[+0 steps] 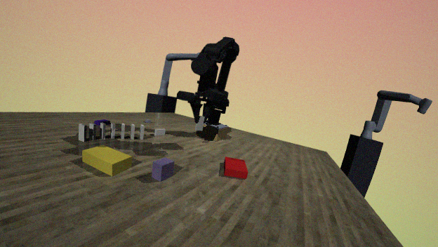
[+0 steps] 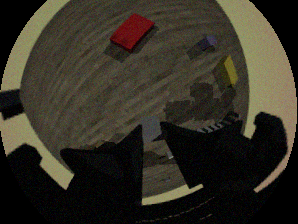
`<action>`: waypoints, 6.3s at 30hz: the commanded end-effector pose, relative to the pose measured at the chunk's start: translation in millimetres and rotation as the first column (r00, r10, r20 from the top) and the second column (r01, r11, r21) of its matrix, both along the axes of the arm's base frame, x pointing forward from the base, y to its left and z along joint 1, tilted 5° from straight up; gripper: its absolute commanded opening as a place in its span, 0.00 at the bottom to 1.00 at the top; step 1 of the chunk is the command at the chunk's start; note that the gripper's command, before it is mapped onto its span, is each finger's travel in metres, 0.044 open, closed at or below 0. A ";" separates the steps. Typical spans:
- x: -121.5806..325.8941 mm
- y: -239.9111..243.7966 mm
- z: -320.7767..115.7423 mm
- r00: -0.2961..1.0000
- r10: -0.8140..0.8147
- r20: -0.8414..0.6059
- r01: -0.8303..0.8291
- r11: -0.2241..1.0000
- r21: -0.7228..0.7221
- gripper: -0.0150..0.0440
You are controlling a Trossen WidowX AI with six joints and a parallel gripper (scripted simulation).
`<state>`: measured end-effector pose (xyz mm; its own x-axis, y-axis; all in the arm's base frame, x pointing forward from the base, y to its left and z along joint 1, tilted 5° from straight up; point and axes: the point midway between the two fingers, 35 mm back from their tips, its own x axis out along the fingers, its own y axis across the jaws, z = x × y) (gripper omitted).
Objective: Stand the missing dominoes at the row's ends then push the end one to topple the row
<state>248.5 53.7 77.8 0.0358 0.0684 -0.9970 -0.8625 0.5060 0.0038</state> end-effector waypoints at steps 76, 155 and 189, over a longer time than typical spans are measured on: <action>71.3 -160.5 -70.2 0.015 -0.995 -0.097 1.000 0.016 -0.005 0.84; 9.5 -187.1 -101.6 0.377 -0.923 -0.070 0.926 0.378 0.006 0.42; -11.6 -244.1 51.8 -0.192 -0.977 -0.098 0.981 -0.190 -0.025 0.30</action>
